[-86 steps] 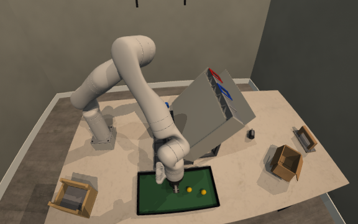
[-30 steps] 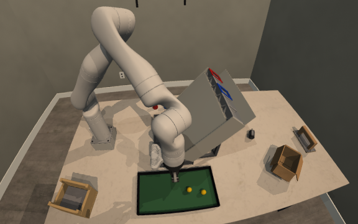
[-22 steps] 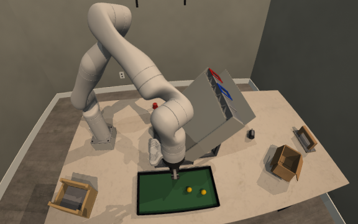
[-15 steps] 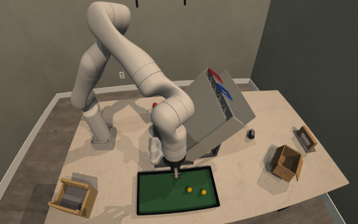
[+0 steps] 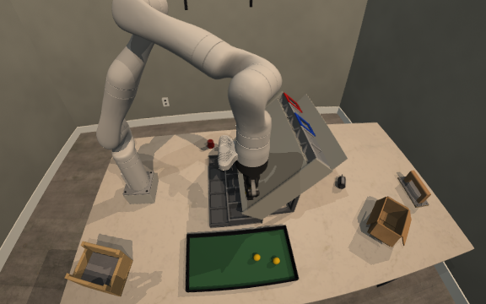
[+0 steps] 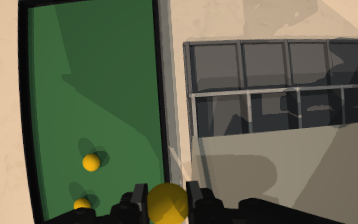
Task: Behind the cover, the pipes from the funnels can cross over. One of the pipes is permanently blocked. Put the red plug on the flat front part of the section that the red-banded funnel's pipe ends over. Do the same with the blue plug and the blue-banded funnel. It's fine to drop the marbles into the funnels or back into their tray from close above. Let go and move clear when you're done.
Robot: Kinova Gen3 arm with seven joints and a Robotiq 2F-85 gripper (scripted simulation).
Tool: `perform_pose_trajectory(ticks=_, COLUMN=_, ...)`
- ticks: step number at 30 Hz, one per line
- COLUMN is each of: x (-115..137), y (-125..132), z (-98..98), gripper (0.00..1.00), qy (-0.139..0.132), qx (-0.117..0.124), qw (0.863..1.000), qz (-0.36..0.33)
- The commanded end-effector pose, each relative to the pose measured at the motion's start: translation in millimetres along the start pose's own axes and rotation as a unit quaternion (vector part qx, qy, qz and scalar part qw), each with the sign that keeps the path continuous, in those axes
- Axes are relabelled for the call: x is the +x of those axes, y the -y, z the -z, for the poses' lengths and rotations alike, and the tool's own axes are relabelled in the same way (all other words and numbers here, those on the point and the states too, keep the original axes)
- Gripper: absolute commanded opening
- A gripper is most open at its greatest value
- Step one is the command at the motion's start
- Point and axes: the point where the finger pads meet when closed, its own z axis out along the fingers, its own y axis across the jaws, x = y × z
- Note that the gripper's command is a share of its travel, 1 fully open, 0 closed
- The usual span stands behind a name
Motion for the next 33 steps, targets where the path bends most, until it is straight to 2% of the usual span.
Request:
perform_pose_trajectory(ticks=1, x=-14.8, y=-15.9, z=19.1, gripper=0.0, qy=0.005, qx=0.006, qw=1.0, qz=0.013)
perform_pose_trajectory(ticks=6, x=-14.8, y=-15.9, z=19.1, gripper=0.0, qy=0.005, qx=0.006, qw=1.0, qz=0.013)
perform_pose_trajectory(ticks=7, x=-38.3, y=-56.3, z=65.2, gripper=0.0, qy=0.006, qx=0.003, qw=1.0, qz=0.007)
perform_pose_trajectory(ticks=9, x=-40.6, y=-61.3, z=70.6, gripper=0.0, qy=0.006, qx=0.003, qw=1.0, qz=0.007)
perform_pose_trajectory(ticks=12, x=-55.0, y=-85.8, z=98.5, gripper=0.0, qy=0.006, qx=0.003, qw=1.0, qz=0.007)
perform_pose_trajectory(ticks=23, x=-55.1, y=-86.0, z=98.7, gripper=0.0, qy=0.006, qx=0.003, qw=1.0, qz=0.007)
perform_pose_trajectory(ticks=24, x=-125.6, y=-86.9, z=99.9, gripper=0.0, qy=0.011, qx=0.0, qw=1.0, qz=0.007)
perform_pose_trajectory(ticks=27, x=-137.2, y=-87.0, z=101.6, gripper=0.0, qy=0.011, qx=0.0, qw=1.0, qz=0.007)
perform_pose_trajectory(ticks=33, x=-198.7, y=-89.2, z=101.7, gripper=0.0, qy=0.011, qx=0.0, qw=1.0, qz=0.007)
